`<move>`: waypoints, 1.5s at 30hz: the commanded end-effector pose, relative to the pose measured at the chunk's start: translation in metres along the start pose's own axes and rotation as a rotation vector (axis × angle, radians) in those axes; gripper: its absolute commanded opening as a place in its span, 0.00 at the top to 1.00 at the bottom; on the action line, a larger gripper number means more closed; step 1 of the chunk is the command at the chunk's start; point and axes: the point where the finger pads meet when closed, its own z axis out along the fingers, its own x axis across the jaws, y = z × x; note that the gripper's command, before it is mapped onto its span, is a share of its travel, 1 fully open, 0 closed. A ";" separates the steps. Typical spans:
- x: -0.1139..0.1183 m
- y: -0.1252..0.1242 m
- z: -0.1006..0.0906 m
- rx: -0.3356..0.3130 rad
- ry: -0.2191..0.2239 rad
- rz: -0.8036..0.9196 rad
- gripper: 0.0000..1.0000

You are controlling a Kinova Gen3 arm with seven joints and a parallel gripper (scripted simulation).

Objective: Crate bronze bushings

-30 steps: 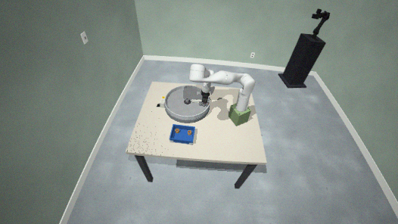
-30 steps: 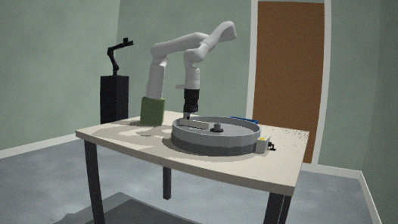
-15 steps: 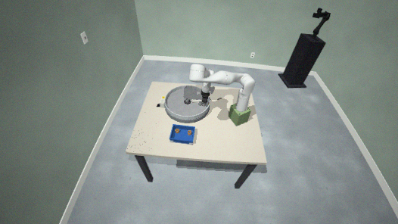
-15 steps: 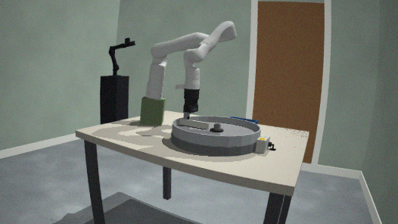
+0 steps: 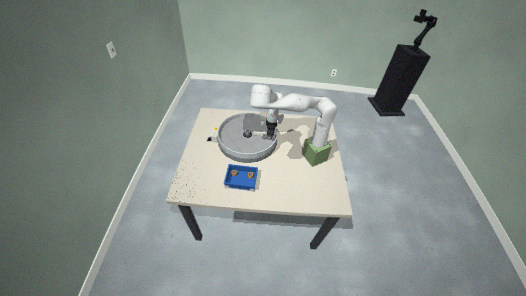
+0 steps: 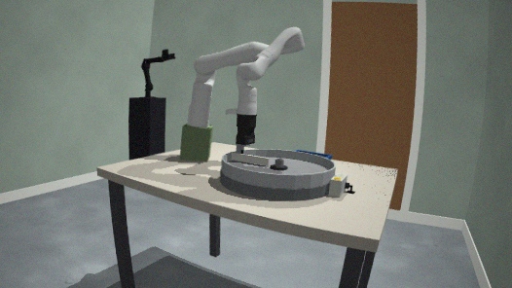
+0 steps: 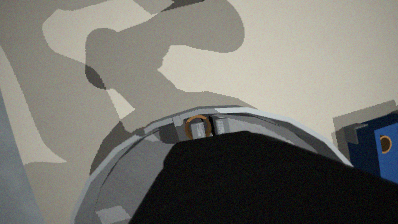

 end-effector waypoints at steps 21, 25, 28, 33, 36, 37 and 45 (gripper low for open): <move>0.000 0.000 0.000 -0.001 0.000 0.000 1.00; 0.000 0.000 0.000 -0.001 0.000 0.000 1.00; 0.000 0.000 0.000 -0.001 0.000 0.000 1.00; 0.000 0.000 0.000 -0.001 0.000 0.000 1.00; 0.000 0.000 0.000 -0.001 0.000 0.000 1.00; 0.000 0.000 0.000 -0.001 0.000 0.000 1.00; 0.000 0.000 -0.005 -0.001 0.000 0.000 1.00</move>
